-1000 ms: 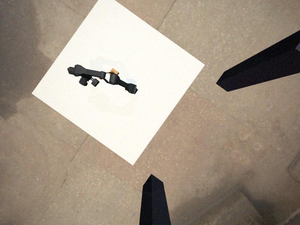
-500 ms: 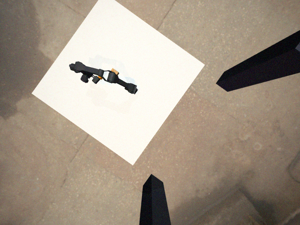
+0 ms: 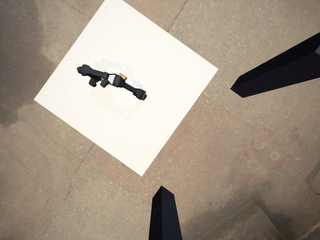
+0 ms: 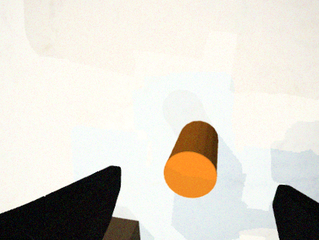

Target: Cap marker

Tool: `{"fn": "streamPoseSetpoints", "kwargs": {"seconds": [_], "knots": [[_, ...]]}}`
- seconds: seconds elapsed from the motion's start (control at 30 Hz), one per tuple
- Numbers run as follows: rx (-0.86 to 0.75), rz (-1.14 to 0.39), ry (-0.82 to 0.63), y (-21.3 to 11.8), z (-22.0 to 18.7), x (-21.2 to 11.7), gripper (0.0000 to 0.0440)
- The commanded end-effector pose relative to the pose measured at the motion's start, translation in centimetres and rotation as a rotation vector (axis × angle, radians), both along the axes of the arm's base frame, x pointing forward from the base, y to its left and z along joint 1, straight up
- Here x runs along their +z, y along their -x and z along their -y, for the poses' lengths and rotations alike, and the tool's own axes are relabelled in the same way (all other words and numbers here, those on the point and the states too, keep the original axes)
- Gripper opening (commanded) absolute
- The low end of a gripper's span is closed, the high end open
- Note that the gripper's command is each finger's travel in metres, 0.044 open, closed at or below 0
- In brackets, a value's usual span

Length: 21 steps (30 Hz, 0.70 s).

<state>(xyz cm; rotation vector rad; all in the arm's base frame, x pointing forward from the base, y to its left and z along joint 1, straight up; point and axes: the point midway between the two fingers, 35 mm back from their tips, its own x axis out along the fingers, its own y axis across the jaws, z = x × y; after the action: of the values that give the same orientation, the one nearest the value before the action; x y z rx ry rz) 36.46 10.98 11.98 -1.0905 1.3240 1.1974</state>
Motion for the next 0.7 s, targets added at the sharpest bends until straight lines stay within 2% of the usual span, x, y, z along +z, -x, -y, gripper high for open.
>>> {"fn": "streamPoseSetpoints", "kwargs": {"seconds": [0.0, 0.5, 0.67], "knots": [[0.010, -0.015, 0.002, 0.0, 0.2, -0.8, 0.0299], [0.092, -0.079, 0.004, 0.8, 0.6, -5.0, 0.0265], [0.121, -0.080, 0.016, 1.1, 0.8, -5.6, 0.0229]]}}
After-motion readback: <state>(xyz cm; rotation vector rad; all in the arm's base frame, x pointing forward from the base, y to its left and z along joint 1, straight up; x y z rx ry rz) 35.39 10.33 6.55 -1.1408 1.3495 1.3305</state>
